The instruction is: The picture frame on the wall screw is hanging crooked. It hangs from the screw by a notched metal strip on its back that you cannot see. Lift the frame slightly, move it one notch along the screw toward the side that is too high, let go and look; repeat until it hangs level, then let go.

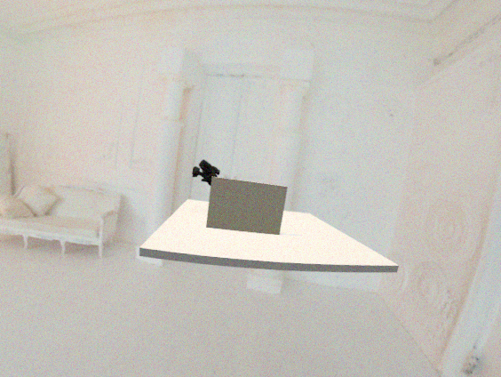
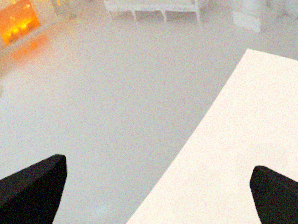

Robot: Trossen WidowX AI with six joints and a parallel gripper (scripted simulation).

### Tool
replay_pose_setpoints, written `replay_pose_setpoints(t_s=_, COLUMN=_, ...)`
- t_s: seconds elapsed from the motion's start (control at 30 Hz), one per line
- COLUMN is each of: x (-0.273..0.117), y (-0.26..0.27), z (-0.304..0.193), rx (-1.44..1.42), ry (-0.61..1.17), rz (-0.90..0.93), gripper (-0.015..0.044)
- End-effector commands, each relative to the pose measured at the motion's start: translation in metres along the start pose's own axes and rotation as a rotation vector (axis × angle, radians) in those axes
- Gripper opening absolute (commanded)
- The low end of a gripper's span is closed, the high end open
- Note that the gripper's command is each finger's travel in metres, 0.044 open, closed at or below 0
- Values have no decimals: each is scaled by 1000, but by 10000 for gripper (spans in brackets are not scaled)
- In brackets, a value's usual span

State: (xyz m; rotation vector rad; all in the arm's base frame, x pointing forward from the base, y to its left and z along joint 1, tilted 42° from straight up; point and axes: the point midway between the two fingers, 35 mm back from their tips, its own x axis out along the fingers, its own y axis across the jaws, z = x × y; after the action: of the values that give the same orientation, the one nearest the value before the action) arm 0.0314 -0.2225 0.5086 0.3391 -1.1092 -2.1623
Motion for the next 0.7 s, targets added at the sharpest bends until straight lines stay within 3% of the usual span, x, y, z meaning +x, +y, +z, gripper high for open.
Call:
replay_pose_setpoints(t_s=0.0, x=2, y=-2, z=2, rx=-1, ry=-11, rz=-6, gripper=374)
replay_pose_setpoints(t_s=0.17, x=31, y=-44, z=56, rx=-21, ry=-297, rz=-164, gripper=260)
replay_pose_setpoints(t_s=0.4, x=25, y=-116, z=140, rx=-73, ry=-753, rz=-437, gripper=260)
replay_pose_setpoints(t_s=0.67, x=-44, y=-182, z=200, rx=-144, ry=-1263, rz=-767, gripper=260)
